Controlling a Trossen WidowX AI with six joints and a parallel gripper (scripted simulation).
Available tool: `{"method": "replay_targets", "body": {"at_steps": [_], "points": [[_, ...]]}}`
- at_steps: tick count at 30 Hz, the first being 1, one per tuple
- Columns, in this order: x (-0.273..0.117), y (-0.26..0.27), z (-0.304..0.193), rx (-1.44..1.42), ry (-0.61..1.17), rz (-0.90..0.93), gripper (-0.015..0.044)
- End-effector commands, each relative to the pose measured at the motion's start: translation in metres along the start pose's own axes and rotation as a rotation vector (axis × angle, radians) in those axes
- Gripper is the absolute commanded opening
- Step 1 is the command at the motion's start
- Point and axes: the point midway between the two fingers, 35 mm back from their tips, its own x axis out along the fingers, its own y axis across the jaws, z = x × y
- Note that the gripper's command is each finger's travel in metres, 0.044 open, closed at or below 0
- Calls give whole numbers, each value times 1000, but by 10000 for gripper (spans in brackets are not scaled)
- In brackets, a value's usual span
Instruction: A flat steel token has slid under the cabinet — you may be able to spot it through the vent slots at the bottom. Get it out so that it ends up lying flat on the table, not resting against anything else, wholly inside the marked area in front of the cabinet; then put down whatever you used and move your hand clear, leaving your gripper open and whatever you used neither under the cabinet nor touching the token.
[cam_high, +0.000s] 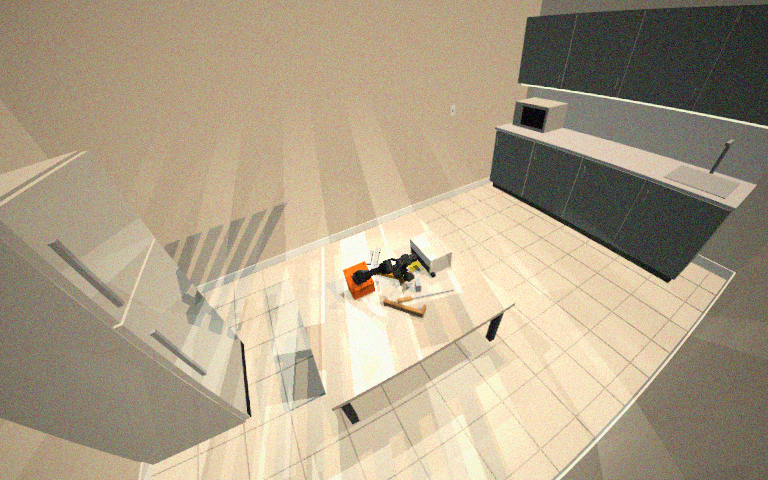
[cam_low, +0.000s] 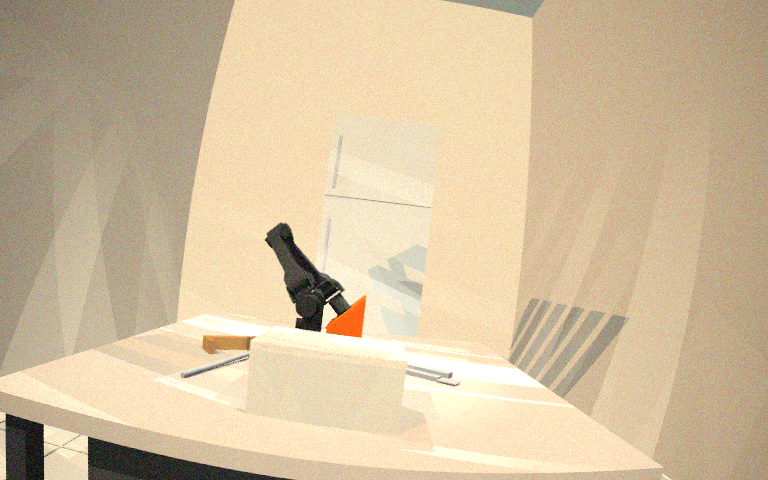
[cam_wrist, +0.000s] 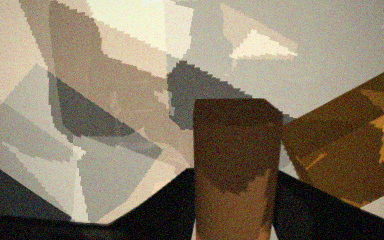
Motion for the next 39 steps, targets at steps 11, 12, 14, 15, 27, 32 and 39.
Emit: {"method": "replay_targets", "body": {"at_steps": [11, 12, 14, 15, 27, 32, 39], "points": [[1, 0, 17, -7, -4, -2, 0], [1, 0, 18, -7, -4, -2, 0], [1, 0, 21, -7, -4, -2, 0], [1, 0, 22, -7, -4, -2, 0], [1, 1, 35, -8, -5, -2, 0], [1, 2, 41, -8, -5, -2, 0], [1, 2, 49, -8, -5, -2, 0]]}}
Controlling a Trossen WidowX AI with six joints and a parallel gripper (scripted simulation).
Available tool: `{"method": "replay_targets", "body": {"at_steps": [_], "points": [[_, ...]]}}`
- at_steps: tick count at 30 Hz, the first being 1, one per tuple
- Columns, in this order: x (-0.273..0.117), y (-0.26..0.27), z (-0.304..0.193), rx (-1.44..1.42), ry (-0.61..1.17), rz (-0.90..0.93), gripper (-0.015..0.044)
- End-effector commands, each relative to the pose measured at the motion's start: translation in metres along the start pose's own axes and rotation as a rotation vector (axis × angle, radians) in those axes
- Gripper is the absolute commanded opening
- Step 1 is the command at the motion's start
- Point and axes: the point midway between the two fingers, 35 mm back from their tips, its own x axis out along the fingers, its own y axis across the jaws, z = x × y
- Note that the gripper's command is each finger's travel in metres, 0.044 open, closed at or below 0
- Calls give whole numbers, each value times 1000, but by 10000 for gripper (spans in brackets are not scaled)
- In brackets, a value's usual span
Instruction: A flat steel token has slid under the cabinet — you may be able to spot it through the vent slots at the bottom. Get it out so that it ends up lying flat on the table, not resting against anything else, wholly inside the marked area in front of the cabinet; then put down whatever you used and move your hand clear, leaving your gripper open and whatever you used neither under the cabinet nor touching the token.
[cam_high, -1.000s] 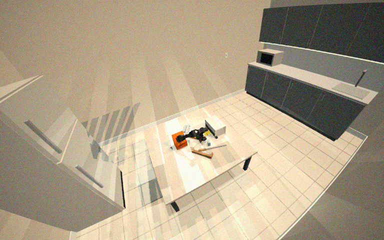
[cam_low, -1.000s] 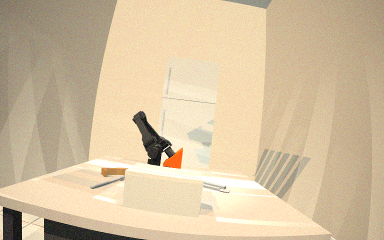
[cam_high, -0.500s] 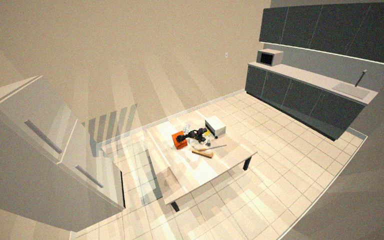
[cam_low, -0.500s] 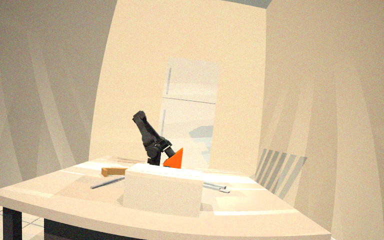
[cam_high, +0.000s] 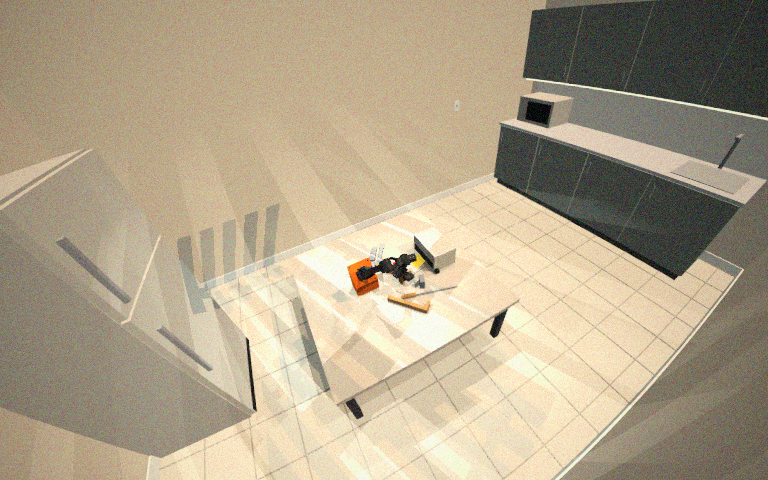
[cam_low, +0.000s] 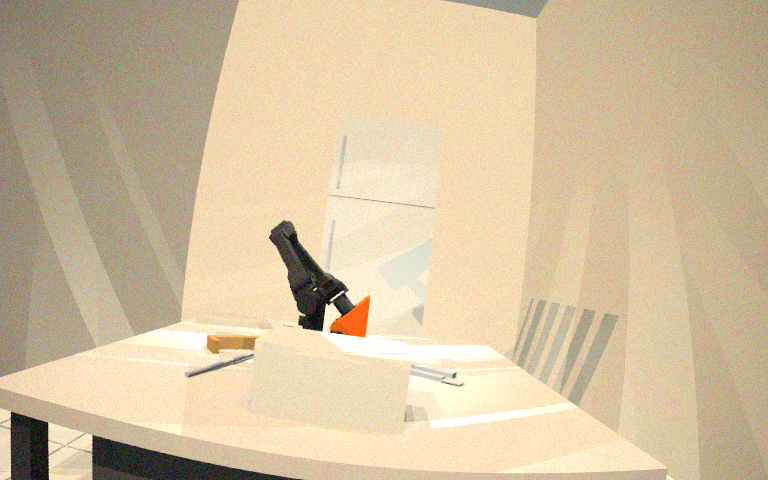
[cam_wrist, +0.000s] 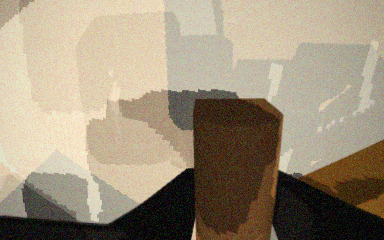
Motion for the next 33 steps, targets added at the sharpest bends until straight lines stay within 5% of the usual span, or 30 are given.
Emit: {"method": "replay_targets", "body": {"at_steps": [1, 33], "points": [[1, 0, 7, -5, -4, -2, 0], [1, 2, 45, -6, -5, -2, 0]]}}
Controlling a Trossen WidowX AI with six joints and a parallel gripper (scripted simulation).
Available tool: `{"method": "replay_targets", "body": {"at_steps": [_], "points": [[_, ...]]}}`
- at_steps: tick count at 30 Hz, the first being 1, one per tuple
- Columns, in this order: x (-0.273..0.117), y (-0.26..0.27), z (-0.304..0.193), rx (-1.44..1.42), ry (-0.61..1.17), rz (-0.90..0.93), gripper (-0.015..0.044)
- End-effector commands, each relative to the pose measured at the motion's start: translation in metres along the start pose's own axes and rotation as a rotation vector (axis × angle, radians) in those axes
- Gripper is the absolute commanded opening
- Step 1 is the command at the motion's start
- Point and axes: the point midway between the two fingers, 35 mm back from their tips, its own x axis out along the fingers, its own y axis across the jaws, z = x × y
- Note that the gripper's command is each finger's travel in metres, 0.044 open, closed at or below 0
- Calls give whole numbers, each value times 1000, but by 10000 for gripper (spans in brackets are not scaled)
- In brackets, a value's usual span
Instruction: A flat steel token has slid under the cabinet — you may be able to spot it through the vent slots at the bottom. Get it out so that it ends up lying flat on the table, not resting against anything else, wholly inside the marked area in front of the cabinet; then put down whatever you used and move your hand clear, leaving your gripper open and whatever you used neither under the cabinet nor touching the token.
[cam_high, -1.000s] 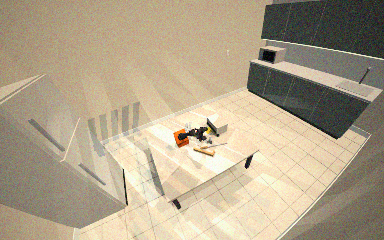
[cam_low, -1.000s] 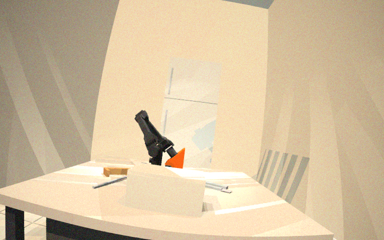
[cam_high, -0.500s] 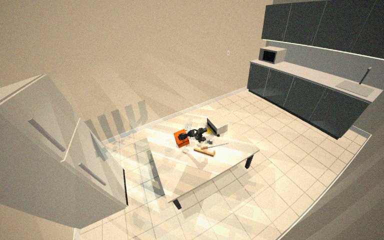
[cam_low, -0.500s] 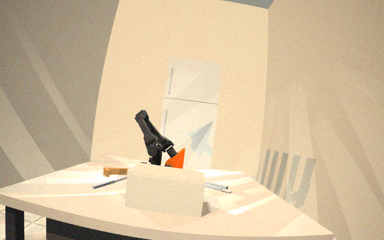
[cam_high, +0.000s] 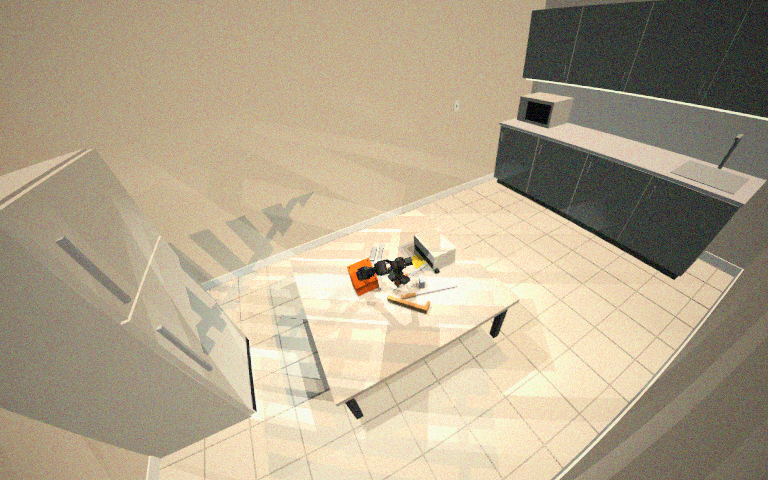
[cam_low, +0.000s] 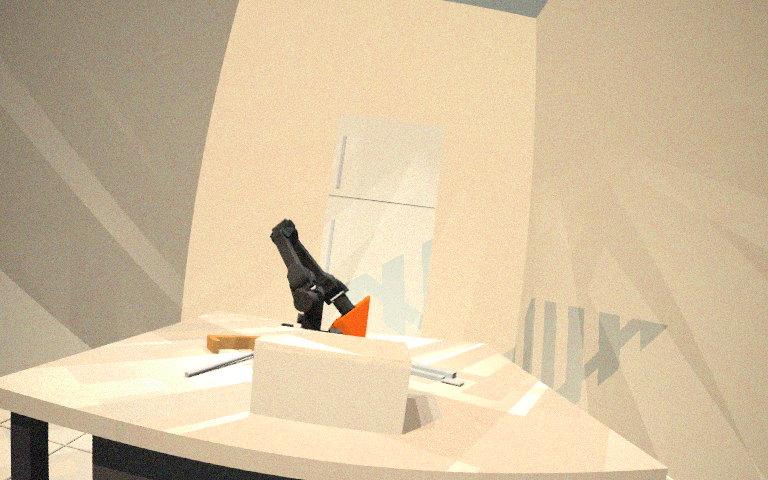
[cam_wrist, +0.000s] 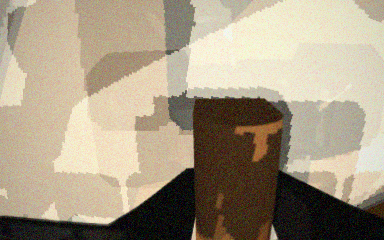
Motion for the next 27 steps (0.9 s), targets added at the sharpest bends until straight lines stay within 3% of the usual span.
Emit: {"method": "replay_targets", "body": {"at_steps": [1, 27], "points": [[1, 0, 7, -5, -4, -1, 0], [-3, 14, 18, -8, -3, 0, 0]]}}
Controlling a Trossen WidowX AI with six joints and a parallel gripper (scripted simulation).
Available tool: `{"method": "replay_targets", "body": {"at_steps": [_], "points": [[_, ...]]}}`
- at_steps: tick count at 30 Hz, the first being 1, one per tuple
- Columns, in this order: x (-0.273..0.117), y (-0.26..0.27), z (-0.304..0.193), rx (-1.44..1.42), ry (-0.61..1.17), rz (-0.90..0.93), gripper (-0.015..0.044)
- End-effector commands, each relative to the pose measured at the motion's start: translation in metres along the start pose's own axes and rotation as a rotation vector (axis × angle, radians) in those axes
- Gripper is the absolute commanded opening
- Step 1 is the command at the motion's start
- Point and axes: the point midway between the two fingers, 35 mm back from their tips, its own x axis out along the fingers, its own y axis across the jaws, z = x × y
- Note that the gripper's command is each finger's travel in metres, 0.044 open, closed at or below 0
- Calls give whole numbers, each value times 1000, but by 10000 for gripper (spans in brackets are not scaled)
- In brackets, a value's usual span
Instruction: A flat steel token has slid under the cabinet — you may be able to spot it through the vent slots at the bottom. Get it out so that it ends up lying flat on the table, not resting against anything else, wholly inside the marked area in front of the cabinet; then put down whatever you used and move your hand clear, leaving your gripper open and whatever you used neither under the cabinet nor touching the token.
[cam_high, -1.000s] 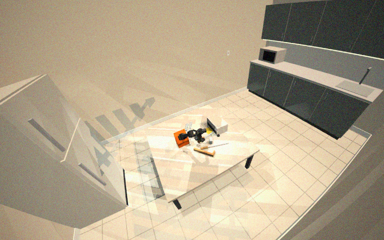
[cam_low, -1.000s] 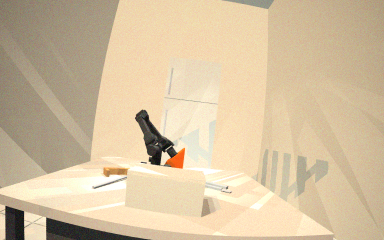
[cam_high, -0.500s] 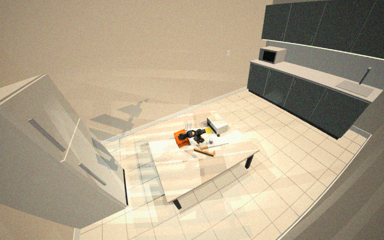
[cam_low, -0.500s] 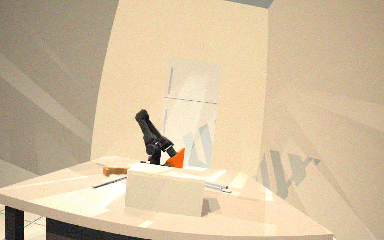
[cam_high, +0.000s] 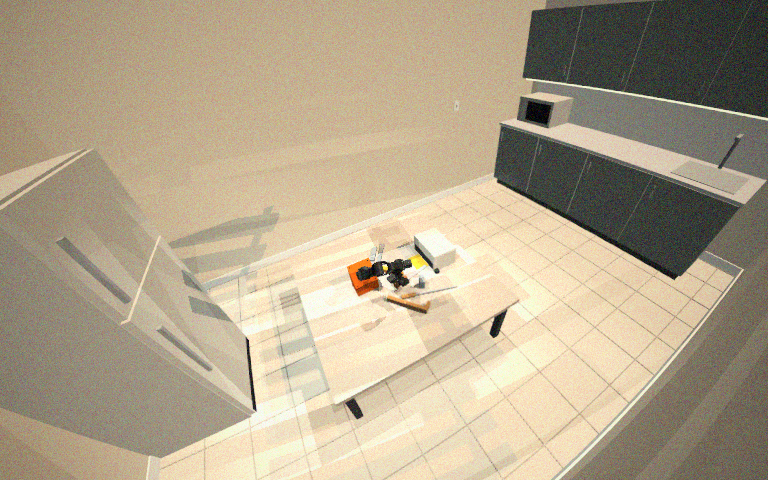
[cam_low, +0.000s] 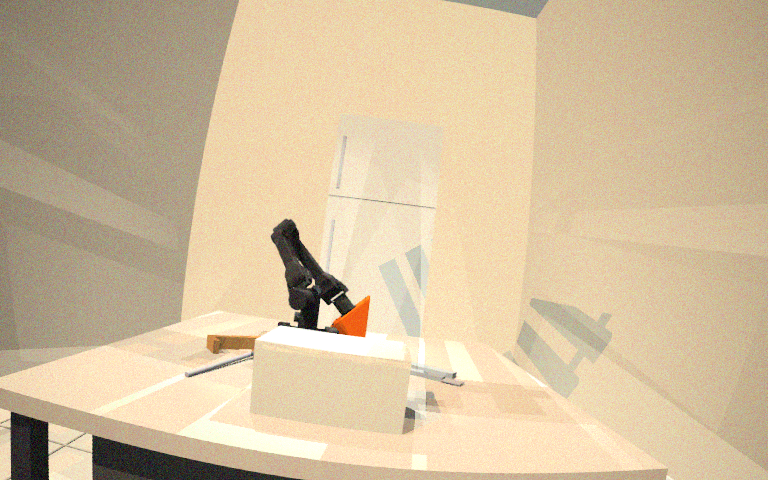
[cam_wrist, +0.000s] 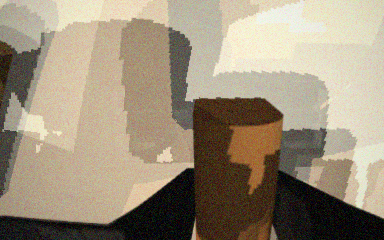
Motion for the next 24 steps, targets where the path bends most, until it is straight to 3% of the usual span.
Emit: {"method": "replay_targets", "body": {"at_steps": [1, 5, 13, 18, 21, 24], "points": [[-1, 4, 2, -2, 1, 0, 0], [-2, 7, 3, -4, 0, 0, 0], [-1, 5, 3, -2, -3, 0, 200], [-1, 5, 3, -2, -3, 0, 200], [-1, 5, 3, -1, 0, 0, 270], [0, 5, 3, -1, 0, 0, 270]]}}
